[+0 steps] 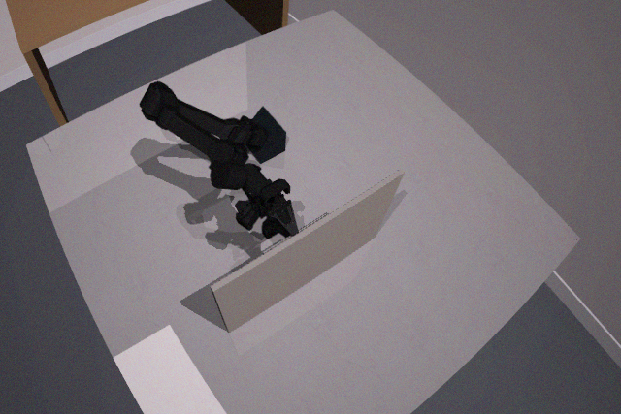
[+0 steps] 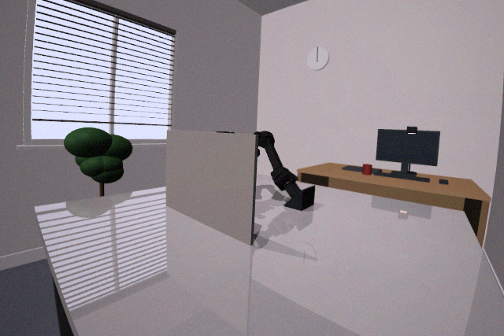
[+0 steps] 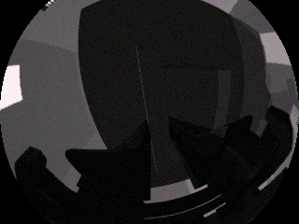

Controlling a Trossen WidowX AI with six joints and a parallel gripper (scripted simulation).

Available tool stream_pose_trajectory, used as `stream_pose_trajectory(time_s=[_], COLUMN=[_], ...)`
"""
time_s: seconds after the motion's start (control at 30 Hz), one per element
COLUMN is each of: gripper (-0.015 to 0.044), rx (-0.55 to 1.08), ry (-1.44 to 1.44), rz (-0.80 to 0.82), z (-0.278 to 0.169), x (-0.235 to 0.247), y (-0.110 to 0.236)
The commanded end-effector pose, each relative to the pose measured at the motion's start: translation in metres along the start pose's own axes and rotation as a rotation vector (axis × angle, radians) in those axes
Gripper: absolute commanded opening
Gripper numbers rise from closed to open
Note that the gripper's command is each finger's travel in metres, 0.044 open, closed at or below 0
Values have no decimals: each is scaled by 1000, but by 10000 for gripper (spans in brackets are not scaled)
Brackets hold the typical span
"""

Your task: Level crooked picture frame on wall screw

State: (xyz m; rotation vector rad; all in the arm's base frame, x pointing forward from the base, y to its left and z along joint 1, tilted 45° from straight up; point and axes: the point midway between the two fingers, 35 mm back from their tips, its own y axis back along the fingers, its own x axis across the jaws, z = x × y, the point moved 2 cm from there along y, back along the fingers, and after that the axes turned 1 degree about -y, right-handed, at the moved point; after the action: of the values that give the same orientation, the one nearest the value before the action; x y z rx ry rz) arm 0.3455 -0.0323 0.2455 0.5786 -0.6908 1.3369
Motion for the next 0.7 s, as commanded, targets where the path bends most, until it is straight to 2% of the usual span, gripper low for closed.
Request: stream_pose_trajectory(time_s=[0.0,0.1,0.43,0.57,0.67], gripper=[0,0,260,260,260], rx=[-2,-2,0,0,1], ry=[22,36,21,17,-37], rz=[-3,-3,0,0,0], z=[0,0,0,0,4], x=[0,1,0,1,3], y=[0,0,0,1,20])
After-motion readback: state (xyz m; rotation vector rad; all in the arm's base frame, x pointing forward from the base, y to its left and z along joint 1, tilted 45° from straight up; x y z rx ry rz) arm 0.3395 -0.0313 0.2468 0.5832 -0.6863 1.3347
